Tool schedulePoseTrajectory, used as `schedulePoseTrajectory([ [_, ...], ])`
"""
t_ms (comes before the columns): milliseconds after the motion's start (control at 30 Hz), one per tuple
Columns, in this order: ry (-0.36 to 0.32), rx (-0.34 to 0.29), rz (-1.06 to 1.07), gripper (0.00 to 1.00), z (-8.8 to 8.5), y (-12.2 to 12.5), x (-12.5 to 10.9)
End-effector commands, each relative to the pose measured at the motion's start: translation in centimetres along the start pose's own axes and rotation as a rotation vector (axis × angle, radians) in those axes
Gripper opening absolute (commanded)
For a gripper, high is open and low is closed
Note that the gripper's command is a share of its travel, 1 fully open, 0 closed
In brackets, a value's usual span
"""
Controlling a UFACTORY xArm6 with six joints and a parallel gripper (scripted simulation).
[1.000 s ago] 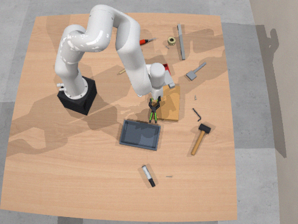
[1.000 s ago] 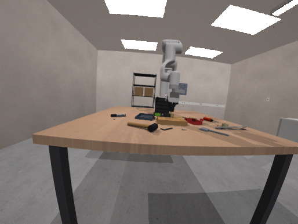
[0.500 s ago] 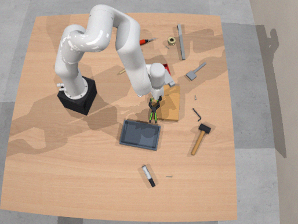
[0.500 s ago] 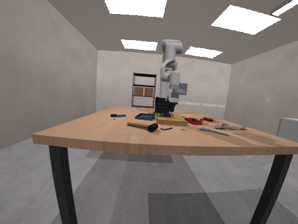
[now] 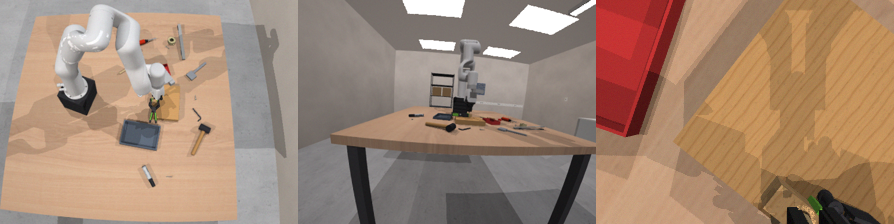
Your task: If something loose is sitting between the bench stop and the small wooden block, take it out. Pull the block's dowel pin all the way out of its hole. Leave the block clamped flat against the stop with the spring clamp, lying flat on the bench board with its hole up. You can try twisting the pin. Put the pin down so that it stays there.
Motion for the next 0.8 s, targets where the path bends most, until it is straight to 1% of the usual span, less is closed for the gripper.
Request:
schedulePoseTrajectory([
  [0,0.003,0.003,-0.038,0.0,-0.12,0.09,0.12],
  [767,0.003,0.003,0.091,0.0,-0.16,0.09,0.12],
])
Point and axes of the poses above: the point where the finger pads meet when closed, its own z axis out along the fingers, its own y axis across the jaws, x = y × z, the point moved 9 cm from there along -z, back along the fingers, and after that the axes turned 12 degrees about z, right-handed, at the moved point
